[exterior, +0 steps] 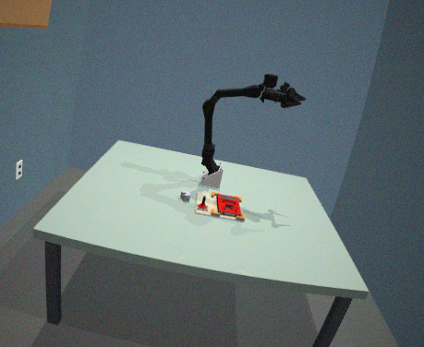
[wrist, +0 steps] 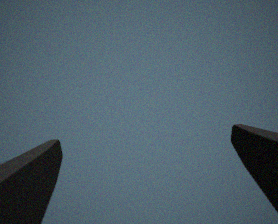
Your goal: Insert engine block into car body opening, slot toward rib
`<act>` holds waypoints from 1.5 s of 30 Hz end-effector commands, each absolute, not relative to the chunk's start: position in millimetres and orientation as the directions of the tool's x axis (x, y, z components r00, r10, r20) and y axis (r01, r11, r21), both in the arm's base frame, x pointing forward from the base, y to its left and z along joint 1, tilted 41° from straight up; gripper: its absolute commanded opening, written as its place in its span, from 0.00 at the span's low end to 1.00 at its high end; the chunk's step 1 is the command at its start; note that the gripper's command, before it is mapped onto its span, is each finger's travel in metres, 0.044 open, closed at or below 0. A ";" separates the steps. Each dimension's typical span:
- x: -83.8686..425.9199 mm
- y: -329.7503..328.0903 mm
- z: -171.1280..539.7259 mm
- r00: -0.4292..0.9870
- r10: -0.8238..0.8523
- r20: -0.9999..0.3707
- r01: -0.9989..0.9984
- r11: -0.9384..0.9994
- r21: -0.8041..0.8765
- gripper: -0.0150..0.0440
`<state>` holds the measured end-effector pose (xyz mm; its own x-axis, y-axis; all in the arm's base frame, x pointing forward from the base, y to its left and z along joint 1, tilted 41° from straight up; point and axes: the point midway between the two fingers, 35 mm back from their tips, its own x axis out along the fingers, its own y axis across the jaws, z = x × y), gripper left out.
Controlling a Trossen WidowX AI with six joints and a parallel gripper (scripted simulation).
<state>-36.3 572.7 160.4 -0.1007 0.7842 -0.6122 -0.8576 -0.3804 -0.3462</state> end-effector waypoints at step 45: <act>276.3 336.8 117.2 0.468 0.147 -0.872 -0.479 0.871 -0.110 1.00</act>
<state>263.5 362.2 119.4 0.4558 0.2155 -0.8636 -0.5746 0.8123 -0.1006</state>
